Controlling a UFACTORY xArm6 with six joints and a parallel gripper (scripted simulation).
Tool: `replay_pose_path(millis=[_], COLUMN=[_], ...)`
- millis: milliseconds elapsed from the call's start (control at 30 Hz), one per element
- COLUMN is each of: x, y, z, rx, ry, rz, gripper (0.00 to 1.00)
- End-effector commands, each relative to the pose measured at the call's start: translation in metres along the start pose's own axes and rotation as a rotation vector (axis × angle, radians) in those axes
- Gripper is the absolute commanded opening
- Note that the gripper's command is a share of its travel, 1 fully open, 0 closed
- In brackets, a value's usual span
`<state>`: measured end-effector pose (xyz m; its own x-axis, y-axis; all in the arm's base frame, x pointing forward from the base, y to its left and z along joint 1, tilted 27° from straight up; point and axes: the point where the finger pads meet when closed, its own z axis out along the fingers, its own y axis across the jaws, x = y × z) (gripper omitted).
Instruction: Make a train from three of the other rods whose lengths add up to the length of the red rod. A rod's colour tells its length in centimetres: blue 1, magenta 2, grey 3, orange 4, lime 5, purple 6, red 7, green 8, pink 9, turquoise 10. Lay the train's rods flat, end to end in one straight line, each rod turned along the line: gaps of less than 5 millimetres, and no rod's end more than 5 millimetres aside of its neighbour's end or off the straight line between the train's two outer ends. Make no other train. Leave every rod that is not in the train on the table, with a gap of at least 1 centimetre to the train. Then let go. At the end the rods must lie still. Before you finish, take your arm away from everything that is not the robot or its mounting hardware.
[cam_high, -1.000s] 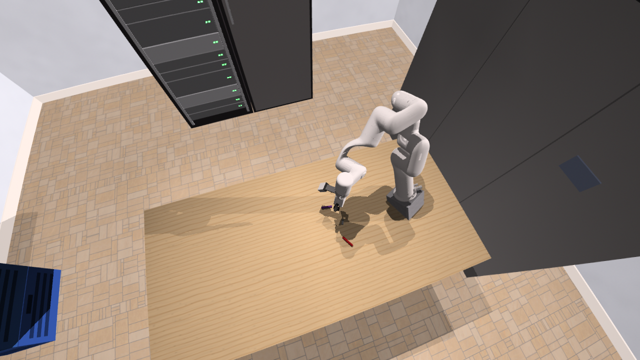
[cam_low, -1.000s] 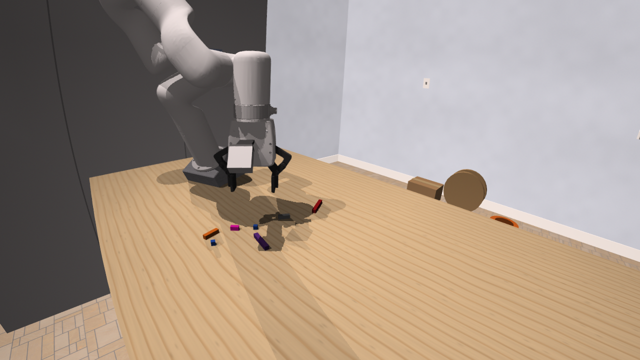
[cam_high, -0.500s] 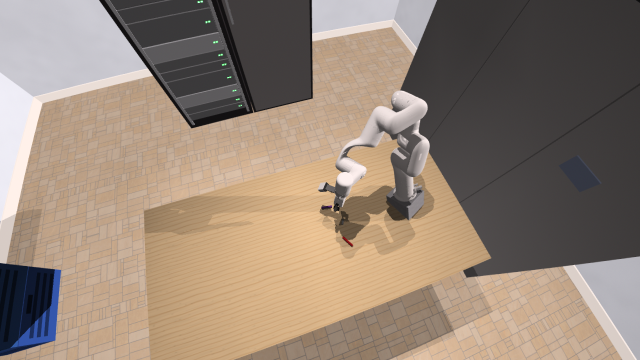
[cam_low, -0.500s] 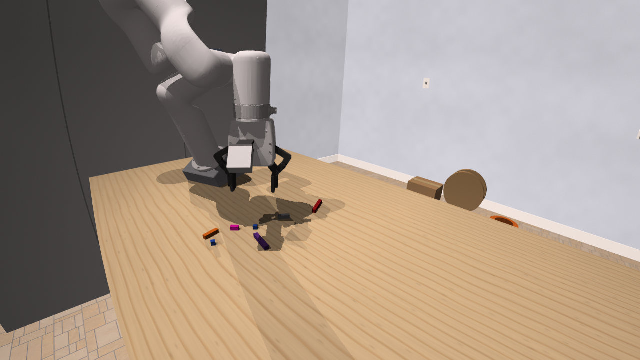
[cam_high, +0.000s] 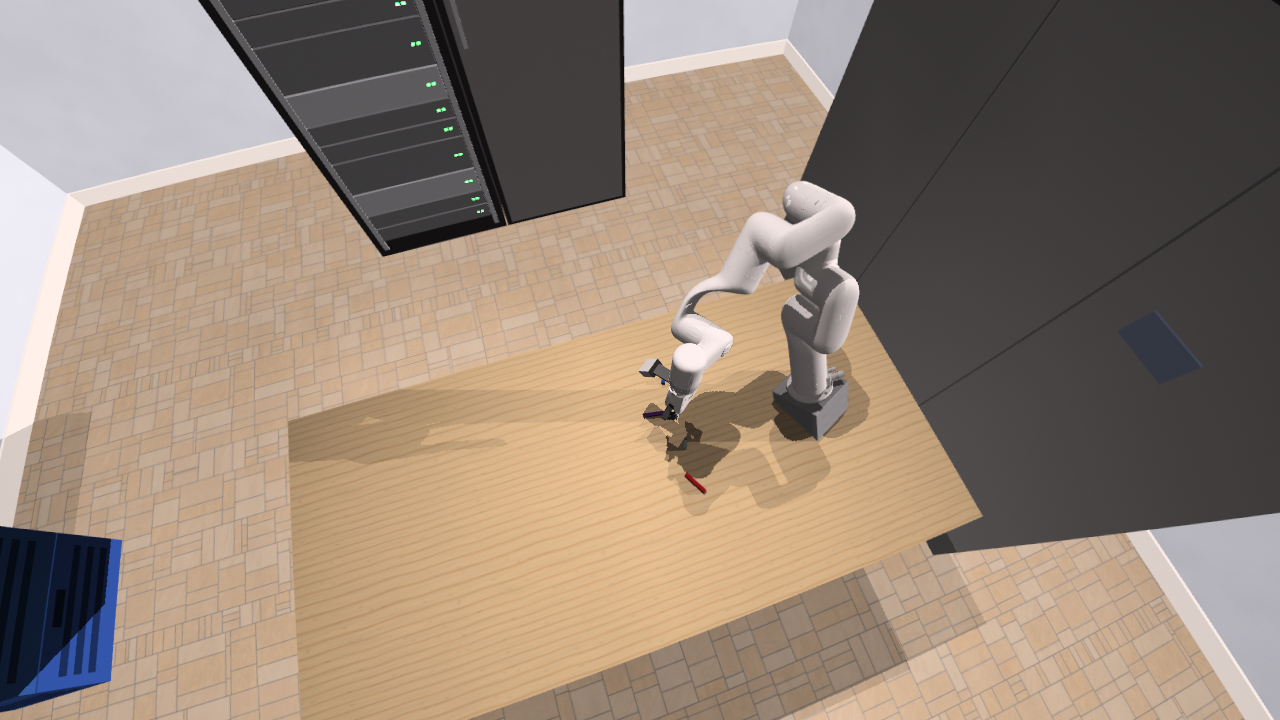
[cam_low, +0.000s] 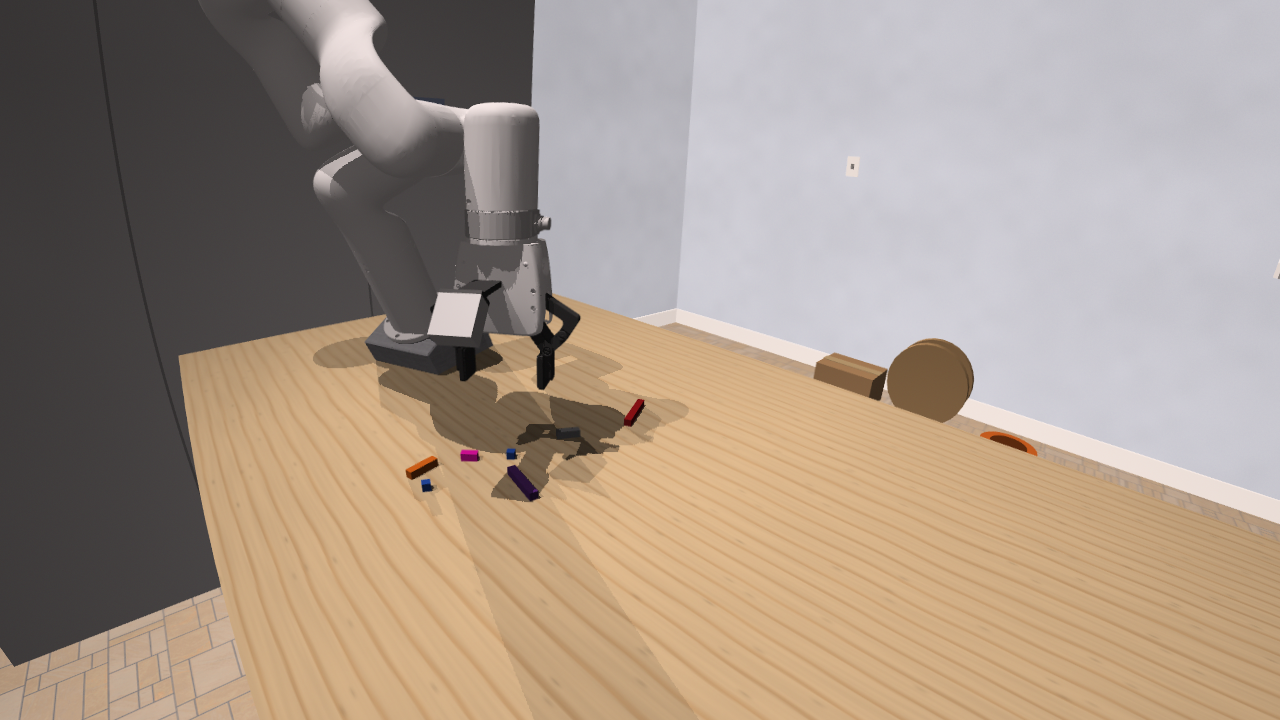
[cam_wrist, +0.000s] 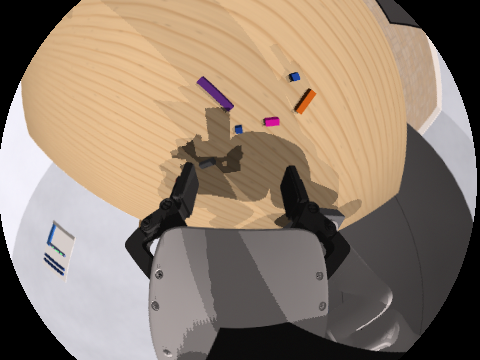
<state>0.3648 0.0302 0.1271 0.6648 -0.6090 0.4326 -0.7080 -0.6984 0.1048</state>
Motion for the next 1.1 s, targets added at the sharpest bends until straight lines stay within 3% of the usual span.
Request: replay_pose_path(millis=[0, 1000, 1067], x=[0.0011, 0.0045, 0.0045], y=[-0.0003, 0.0086, 0.0086], z=[-0.0005, 0.0047, 0.0047], rx=[0.002, 0.005, 0.005], ry=[0.006, 0.003, 0.003], rz=[0.092, 1.144, 1.144], gripper=[1.0, 1.0, 1.0])
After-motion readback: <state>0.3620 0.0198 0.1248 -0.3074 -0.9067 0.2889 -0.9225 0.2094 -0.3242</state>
